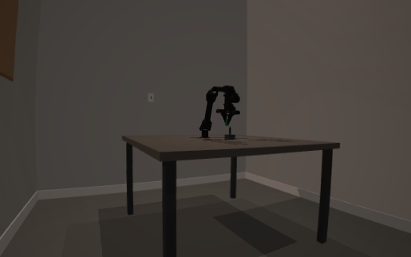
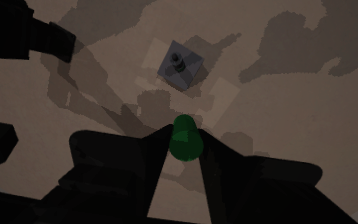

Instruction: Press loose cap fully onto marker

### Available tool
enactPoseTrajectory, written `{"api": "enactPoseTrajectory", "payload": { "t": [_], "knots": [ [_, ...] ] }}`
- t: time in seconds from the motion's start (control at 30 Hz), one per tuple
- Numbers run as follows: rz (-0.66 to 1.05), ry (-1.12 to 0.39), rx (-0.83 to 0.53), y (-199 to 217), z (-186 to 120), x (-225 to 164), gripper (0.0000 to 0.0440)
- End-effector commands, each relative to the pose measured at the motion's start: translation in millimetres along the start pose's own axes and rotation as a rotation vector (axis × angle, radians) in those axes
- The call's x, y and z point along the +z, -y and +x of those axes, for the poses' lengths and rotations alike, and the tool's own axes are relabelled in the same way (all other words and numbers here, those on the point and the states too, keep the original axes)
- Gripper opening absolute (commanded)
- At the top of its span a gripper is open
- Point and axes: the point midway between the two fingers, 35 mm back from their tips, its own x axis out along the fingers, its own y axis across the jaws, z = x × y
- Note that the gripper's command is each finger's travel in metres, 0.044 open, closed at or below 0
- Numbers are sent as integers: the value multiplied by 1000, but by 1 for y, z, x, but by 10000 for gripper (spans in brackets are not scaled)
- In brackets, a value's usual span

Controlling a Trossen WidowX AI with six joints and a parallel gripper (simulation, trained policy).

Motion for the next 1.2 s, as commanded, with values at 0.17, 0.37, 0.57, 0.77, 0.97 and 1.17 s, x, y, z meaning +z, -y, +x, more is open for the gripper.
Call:
{"api": "enactPoseTrajectory", "payload": {
  "t": [0.17, 0.37, 0.57, 0.77, 0.97, 1.17],
  "knots": [
    [-58, 9, 26, -11, -7, 42, 0],
    [-94, 3, 21, -15, -9, 62, 0],
    [-116, -1, 26, -22, -9, 72, 0],
    [-129, -3, 38, -26, -5, 77, 0],
    [-133, -5, 44, -26, 4, 78, 0],
    [-135, -7, 47, -26, 12, 78, 0]
  ]
}}
